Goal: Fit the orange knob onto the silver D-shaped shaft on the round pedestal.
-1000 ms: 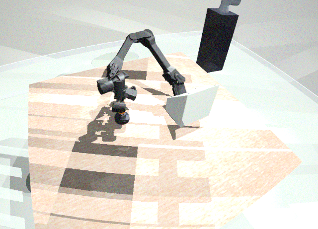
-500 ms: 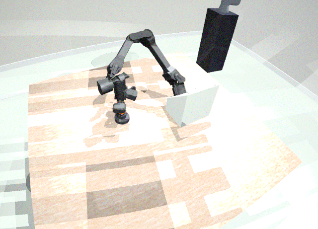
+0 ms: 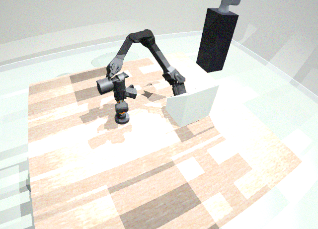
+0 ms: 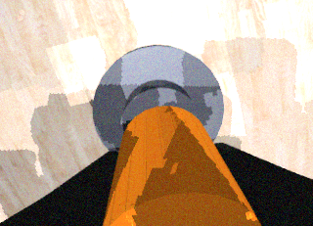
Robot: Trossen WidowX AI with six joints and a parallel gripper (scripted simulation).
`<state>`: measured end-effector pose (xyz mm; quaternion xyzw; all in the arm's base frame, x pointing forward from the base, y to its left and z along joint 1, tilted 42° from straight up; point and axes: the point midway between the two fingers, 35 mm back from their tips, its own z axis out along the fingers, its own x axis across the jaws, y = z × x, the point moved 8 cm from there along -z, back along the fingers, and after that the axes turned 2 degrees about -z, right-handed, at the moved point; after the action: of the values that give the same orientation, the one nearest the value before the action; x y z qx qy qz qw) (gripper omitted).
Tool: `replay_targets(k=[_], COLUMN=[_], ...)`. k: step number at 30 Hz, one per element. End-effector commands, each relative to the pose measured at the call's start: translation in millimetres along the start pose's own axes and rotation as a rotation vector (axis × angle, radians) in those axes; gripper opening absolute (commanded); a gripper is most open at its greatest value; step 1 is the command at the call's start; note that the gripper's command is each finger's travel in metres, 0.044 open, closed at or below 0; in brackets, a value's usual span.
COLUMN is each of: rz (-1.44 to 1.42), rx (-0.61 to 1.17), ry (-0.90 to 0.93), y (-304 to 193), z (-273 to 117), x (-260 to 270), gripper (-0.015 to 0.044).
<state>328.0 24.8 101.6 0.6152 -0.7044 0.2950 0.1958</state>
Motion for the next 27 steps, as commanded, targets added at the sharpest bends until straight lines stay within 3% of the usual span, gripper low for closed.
replay_targets(k=[1, 27], rz=[-0.018, -0.018], rx=[0.001, 0.001], ry=[0.002, 0.002], y=[0.7, 2.0], z=[1.2, 3.1], x=[-0.3, -0.9], gripper=[0.0000, 0.0000])
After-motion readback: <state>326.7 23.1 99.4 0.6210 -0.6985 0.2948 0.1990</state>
